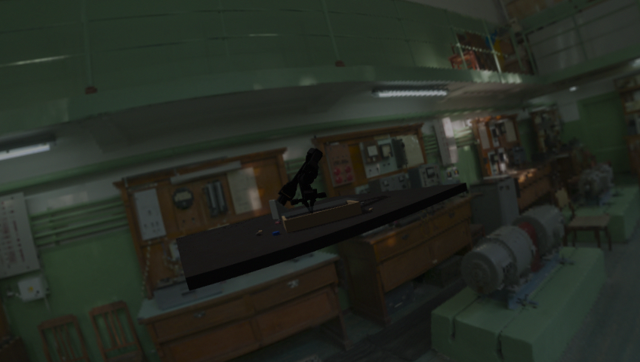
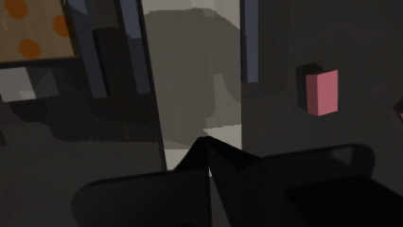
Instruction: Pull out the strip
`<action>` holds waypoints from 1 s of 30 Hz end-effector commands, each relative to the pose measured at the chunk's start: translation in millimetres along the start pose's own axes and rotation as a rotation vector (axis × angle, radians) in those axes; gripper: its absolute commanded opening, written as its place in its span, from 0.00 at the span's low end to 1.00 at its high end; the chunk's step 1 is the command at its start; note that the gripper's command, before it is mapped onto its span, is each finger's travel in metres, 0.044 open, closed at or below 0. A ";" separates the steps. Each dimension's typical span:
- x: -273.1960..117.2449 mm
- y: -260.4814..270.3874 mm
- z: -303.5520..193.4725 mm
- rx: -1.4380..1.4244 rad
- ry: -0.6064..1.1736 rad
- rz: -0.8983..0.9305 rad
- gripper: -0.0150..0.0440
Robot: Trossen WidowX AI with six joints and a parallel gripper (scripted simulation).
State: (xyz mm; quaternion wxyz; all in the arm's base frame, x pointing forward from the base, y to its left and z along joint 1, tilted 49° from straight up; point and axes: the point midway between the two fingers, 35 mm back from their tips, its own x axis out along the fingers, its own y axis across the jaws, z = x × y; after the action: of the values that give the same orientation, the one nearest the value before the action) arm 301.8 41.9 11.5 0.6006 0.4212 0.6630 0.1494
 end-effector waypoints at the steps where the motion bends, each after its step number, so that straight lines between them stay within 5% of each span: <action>1: 6.6 -0.7 -13.9 0.011 0.029 -0.001 0.25; 30: 5.5 -1.2 -57.4 0.013 0.030 -0.001 0.25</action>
State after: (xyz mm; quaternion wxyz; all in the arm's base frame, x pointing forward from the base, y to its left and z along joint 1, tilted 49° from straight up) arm 260.9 55.0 22.7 0.6011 0.4214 0.6624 0.1493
